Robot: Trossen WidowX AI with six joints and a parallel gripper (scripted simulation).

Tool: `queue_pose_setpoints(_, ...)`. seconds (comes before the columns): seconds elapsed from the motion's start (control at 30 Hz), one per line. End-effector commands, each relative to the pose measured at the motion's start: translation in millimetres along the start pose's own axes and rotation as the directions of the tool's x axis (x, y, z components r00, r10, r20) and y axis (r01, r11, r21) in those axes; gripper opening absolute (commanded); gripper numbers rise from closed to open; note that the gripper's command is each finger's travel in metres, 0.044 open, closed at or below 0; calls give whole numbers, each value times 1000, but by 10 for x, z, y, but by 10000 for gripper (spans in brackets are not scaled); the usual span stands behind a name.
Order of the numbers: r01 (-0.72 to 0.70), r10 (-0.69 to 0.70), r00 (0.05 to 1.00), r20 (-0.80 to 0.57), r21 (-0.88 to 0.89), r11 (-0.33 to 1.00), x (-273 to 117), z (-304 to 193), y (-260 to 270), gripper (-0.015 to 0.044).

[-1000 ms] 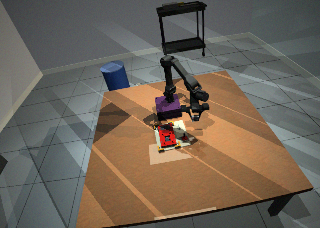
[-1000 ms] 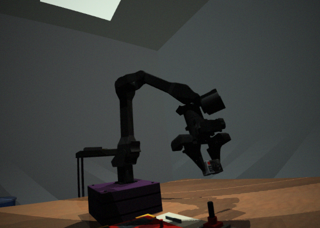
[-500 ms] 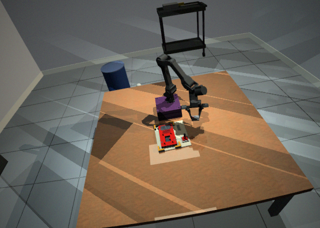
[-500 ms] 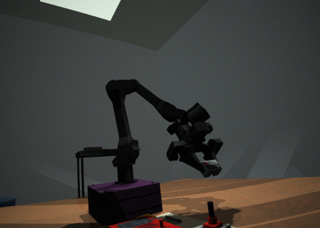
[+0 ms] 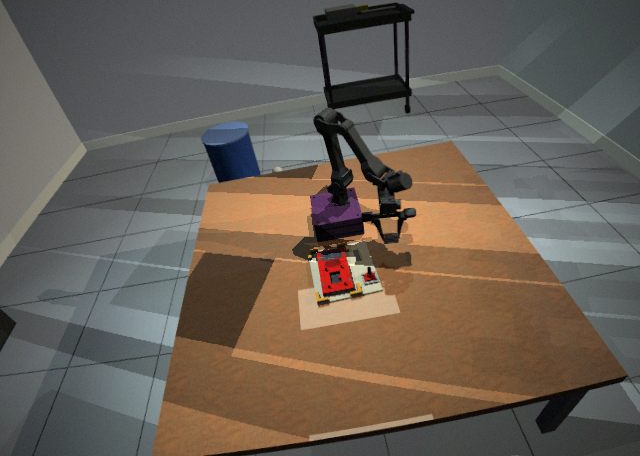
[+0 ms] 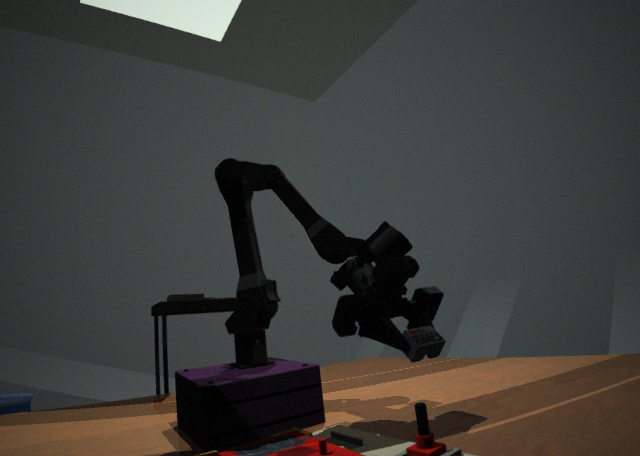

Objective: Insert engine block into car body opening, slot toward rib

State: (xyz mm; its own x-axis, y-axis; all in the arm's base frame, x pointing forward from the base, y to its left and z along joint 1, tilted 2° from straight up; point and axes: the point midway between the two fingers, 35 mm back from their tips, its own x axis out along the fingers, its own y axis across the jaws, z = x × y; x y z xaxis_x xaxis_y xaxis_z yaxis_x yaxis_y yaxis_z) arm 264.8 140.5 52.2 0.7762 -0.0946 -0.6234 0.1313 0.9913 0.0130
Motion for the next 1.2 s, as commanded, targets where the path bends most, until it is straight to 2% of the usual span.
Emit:
queue_pose_setpoints(0.0,3,-3,1000,27,-1,1000,45,-53,-7,0)
queue_pose_setpoints(1.17,4,-4,1000,26,-2,1000,560,-649,-22,0)
